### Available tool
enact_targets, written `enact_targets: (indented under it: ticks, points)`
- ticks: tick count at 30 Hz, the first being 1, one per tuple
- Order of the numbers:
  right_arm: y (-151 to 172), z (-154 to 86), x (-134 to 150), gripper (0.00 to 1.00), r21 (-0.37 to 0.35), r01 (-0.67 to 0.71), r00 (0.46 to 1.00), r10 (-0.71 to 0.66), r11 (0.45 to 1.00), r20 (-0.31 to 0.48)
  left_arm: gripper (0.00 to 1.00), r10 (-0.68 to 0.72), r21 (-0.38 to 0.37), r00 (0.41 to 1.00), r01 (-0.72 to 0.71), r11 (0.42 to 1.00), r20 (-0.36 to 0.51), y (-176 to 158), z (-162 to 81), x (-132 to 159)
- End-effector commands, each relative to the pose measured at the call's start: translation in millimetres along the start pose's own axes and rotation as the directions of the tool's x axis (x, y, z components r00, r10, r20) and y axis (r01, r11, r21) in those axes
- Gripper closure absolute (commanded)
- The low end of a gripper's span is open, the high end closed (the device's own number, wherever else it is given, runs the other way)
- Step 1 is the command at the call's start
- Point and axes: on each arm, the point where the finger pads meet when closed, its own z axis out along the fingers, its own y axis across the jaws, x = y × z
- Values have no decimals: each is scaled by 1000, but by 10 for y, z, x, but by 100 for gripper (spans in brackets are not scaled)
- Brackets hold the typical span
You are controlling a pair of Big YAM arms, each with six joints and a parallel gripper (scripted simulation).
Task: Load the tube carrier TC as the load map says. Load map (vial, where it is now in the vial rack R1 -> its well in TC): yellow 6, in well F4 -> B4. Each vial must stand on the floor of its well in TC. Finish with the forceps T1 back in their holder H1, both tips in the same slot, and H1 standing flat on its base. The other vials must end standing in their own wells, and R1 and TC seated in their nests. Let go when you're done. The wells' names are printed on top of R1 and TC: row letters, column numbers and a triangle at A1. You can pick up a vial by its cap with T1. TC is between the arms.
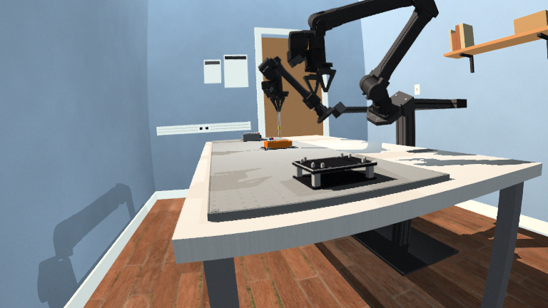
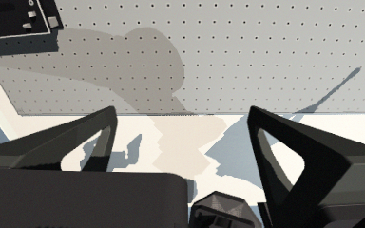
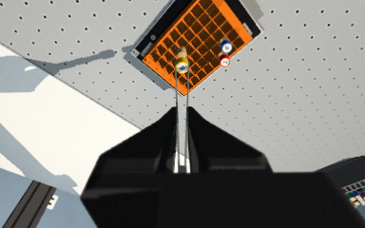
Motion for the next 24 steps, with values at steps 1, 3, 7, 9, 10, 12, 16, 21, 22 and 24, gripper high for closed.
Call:
enact_targets:
  ticks: [1,3,7,9,10,12,16,21,22,24]
  points:
    - [99,-107,-18,91,-1,23,999,-23,1000,26,0,-21,4,999,21,1000,24,15,-87,-101]
    - [99,-107,-18,91,-1,23,999,-23,1000,26,0,-21,4,999,21,1000,24,15,-87,-101]
    - [34,-37,-28,91,2,11,1000,-11,1000,21,0,-21,4,999,21,1000,24,15,-87,-101]
    - [9,-29,-51,91,3,4,1000,-4,1000,23,0,-21,4,999,21,1000,24,15,-87,-101]
    - [1,-14,-43,91,4,4,1000,-4,1000,20,0,-21,4,999,21,1000,24,15,-87,-101]
    - [-18,8,-38,91,5,2,1000,-2,1000,17,0,-21,4,999,21,1000,24,15,-87,-101]
    - [-55,47,-43,91,7,-4,1000,4,1000,12,0,-21,4,999,21,1000,24,15,-87,-101]
    - [-55,46,-59,91,6,-8,1000,8,1000,15,0,-21,4,999,21,1000,24,15,-87,-101]
    - [-52,57,-50,91,6,-6,1000,6,1000,13,0,-21,4,999,21,1000,24,15,-87,-101]
    - [-53,86,-30,91,7,-2,1000,2,1000,6,0,-21,4,999,21,1000,24,15,-87,-101]
